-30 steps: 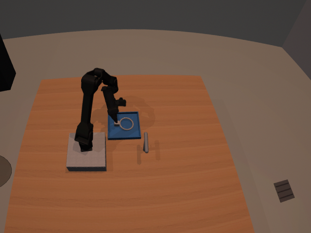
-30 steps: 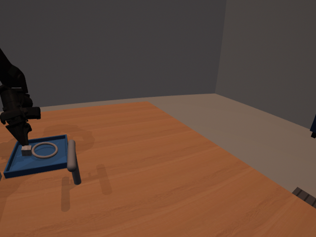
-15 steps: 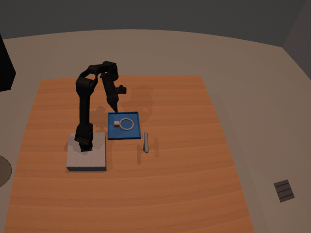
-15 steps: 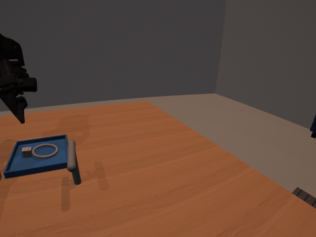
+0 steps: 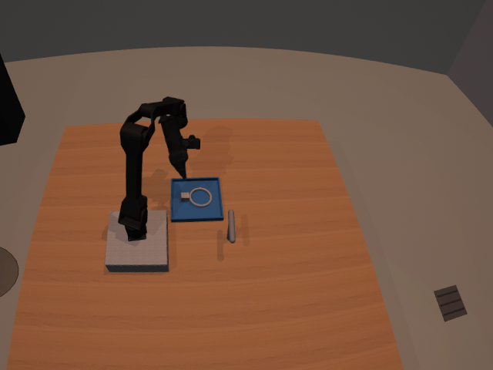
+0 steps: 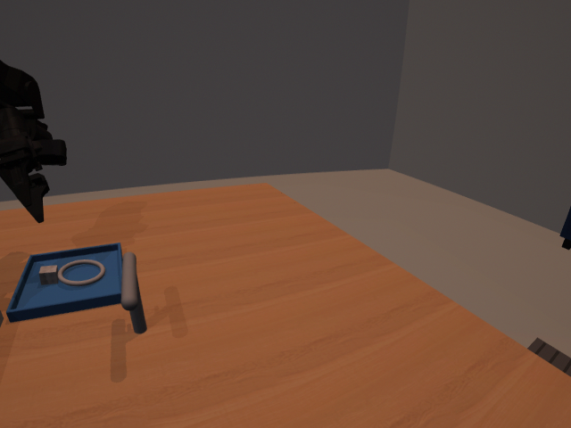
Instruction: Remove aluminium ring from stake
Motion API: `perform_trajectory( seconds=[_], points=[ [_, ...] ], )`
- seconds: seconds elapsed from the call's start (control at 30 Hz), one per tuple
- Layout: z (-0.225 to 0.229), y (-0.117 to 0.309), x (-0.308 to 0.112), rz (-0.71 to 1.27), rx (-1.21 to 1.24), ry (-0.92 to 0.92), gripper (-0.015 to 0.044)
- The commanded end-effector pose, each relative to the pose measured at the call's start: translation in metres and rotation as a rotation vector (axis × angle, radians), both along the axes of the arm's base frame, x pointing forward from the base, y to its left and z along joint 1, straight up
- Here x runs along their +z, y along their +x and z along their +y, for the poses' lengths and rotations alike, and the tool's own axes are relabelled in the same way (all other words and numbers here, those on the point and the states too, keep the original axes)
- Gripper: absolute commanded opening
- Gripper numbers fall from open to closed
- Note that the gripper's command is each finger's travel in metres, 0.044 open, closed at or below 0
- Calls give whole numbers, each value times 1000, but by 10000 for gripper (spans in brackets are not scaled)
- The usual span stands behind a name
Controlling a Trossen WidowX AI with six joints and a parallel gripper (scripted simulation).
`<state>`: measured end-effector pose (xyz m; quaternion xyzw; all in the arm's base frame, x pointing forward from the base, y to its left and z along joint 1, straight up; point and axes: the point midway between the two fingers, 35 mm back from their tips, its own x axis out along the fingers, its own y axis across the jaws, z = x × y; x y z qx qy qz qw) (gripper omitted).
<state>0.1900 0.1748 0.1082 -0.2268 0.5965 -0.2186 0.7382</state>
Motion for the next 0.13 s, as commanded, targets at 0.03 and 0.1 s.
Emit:
perform_trajectory(
  seconds=[0.03, 0.1],
  points=[
    [0, 0, 0, -2, 0, 3, 440],
    [0, 0, 0, -2, 0, 3, 440]
  ],
)
